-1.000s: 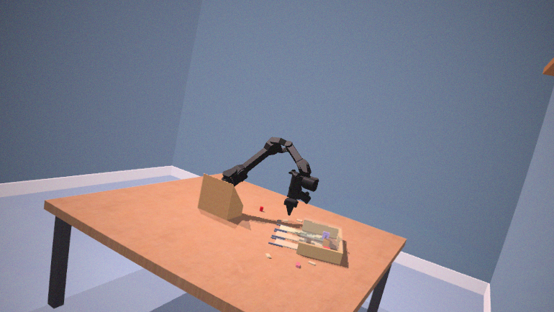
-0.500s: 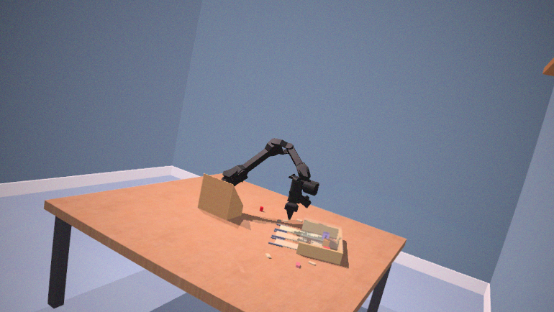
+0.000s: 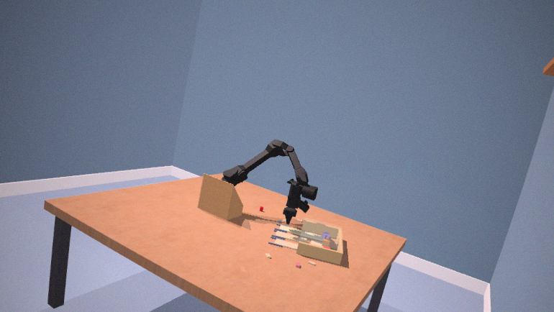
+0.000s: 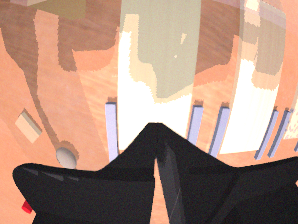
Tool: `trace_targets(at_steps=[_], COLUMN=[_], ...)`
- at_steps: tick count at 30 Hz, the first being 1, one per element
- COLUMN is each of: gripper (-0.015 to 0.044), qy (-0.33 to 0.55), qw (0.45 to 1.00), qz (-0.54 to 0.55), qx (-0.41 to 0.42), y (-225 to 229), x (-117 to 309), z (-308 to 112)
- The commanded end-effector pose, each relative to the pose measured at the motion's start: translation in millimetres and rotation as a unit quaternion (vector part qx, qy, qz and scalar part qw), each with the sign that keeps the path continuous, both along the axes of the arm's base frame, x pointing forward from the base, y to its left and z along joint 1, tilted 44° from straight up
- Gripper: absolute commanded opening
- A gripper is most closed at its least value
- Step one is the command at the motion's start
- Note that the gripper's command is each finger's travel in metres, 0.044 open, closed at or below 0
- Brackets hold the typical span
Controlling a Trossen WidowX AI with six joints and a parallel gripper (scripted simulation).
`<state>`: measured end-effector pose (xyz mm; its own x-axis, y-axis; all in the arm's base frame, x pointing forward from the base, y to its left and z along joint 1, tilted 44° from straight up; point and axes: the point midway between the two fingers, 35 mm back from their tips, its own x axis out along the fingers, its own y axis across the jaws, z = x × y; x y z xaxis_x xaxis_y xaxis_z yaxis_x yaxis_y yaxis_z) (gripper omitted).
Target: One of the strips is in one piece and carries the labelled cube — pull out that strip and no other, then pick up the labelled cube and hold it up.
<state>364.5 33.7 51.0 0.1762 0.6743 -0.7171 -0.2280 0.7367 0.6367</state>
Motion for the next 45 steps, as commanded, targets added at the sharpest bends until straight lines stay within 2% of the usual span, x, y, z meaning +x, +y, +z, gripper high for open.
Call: trace_targets(at_steps=[1,45], gripper=[0.0000,0.0000], qy=[0.008,0.008], qw=[1.000,1.000], qz=[-0.003,-0.003], qx=[-0.001,0.001], y=[3.4,15.4], x=[-2.0,-1.9], z=[-8.7,-20.6])
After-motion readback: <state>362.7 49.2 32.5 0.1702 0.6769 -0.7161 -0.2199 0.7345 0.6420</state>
